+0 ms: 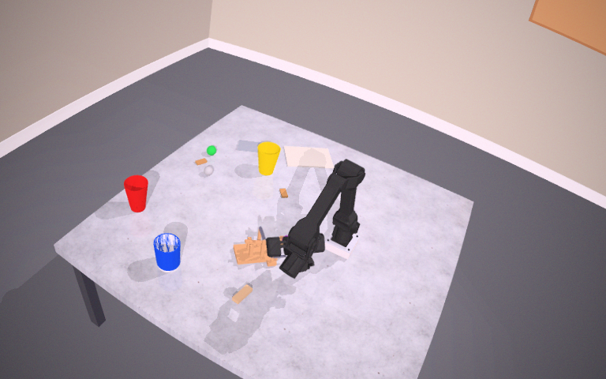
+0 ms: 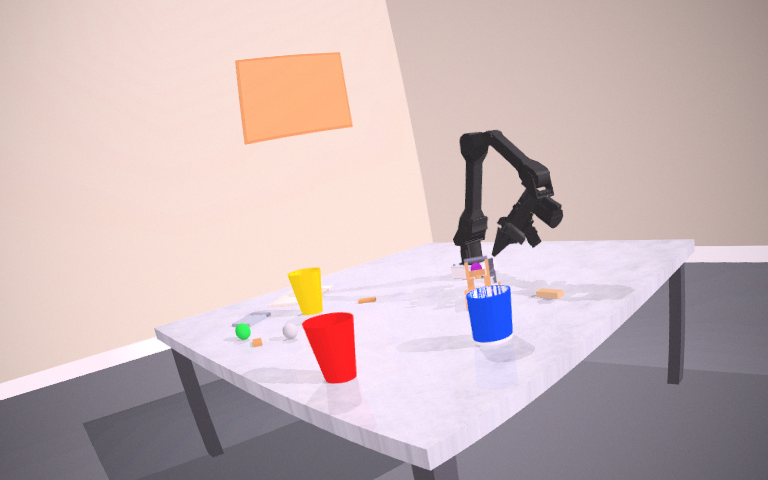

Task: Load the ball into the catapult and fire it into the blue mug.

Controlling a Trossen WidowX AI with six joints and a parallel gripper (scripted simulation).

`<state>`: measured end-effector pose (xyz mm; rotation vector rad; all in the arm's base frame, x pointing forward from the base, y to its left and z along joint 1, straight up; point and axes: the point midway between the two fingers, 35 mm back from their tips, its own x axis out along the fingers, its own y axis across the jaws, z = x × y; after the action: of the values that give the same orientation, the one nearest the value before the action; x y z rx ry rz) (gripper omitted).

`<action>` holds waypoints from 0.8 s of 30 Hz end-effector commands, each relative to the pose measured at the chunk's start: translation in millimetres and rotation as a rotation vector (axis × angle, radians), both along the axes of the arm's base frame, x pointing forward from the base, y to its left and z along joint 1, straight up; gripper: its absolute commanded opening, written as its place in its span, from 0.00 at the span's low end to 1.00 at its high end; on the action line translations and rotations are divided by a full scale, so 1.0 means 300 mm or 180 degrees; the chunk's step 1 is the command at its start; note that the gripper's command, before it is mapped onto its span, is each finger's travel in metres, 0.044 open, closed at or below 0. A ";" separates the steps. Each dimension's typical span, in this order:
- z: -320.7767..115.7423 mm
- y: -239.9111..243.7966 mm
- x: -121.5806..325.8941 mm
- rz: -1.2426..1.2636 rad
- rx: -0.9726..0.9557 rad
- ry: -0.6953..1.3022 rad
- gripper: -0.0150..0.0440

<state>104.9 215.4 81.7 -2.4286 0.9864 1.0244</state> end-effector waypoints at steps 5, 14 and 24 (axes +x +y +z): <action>-0.047 -0.004 0.005 0.0016 -0.0031 -0.0002 0.25; -0.097 -0.005 0.008 0.0017 -0.0034 -0.0002 0.25; -0.151 -0.009 0.011 0.0018 -0.0038 -0.0002 0.25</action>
<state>107.4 215.2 42.0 -2.4311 0.9875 1.0237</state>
